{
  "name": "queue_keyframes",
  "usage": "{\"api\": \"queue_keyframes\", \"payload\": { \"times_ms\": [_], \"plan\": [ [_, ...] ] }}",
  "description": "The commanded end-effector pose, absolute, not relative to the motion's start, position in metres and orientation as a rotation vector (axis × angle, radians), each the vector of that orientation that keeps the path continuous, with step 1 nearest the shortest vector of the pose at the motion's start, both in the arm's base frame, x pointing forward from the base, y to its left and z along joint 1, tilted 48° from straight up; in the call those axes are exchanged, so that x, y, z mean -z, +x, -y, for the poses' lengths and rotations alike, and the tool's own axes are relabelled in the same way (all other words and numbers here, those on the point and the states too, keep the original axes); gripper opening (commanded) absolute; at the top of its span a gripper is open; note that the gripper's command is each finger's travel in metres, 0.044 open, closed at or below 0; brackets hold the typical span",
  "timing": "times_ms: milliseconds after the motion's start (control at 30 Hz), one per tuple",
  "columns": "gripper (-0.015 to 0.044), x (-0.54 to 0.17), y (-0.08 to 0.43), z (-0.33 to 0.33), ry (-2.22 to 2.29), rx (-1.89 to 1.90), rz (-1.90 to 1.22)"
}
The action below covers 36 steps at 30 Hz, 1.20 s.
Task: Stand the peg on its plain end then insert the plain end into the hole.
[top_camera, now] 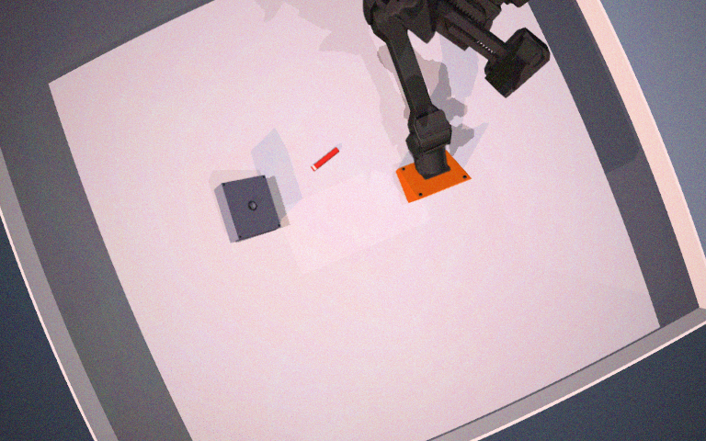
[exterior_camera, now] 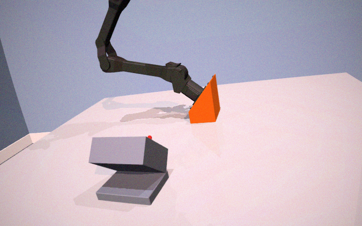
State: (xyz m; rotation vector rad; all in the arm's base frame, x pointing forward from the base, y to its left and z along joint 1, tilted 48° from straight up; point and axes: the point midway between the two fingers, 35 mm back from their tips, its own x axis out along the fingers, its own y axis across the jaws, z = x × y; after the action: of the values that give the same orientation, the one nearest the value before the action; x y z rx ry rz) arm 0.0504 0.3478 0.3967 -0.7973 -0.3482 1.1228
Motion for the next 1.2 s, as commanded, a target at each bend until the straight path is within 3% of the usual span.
{"api": "queue_keyframes", "payload": {
  "times_ms": [0,600,1167],
  "plan": [
    [0.044,-0.372,0.078,-0.349,-0.85,-1.059,0.24],
    [0.044,-0.268,0.204,-0.295,-1.003,-0.699,-0.283],
    [0.044,-0.189,0.275,-0.19,-1.046,-0.344,-0.745]
  ]
}}
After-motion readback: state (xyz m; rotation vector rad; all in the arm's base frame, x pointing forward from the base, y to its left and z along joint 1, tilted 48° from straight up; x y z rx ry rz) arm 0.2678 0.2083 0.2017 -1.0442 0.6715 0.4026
